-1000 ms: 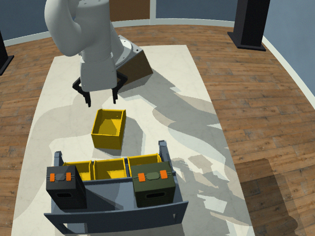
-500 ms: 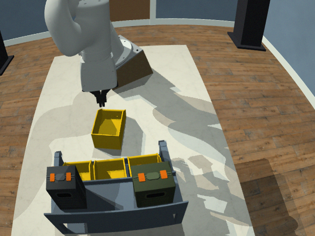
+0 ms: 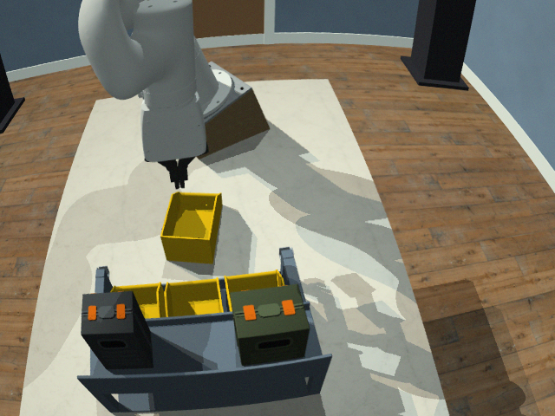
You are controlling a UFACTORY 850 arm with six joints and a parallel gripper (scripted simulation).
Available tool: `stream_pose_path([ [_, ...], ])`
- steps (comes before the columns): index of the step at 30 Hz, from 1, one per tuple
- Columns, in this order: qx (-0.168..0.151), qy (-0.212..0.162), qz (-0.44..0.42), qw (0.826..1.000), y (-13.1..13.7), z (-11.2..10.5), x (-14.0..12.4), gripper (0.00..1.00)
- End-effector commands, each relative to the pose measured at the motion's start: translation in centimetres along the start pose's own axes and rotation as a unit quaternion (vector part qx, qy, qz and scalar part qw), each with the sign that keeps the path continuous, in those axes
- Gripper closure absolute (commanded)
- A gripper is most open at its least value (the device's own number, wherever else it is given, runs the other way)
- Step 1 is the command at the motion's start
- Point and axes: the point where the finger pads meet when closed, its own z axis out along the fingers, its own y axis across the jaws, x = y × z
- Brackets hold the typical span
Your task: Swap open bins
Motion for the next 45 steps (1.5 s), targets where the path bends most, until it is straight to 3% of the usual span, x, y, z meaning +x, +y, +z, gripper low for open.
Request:
stream_pose_path([
  [1, 0.000, -0.001, 0.000, 1.000, 0.0, -0.1, -0.1, 1.00],
  [11, 0.002, -0.002, 0.005, 1.000, -0.2, 0.2, 0.2, 1.00],
  [23, 0.010, -0.006, 0.033, 0.999, -1.7, 2.1, 2.1, 1.00],
  [36, 0.008, -0.007, 0.086, 0.996, -3.6, 5.4, 6.9, 1.00],
  [45, 0.002, -0.003, 0.105, 0.994, -3.9, 6.4, 9.0, 1.00],
])
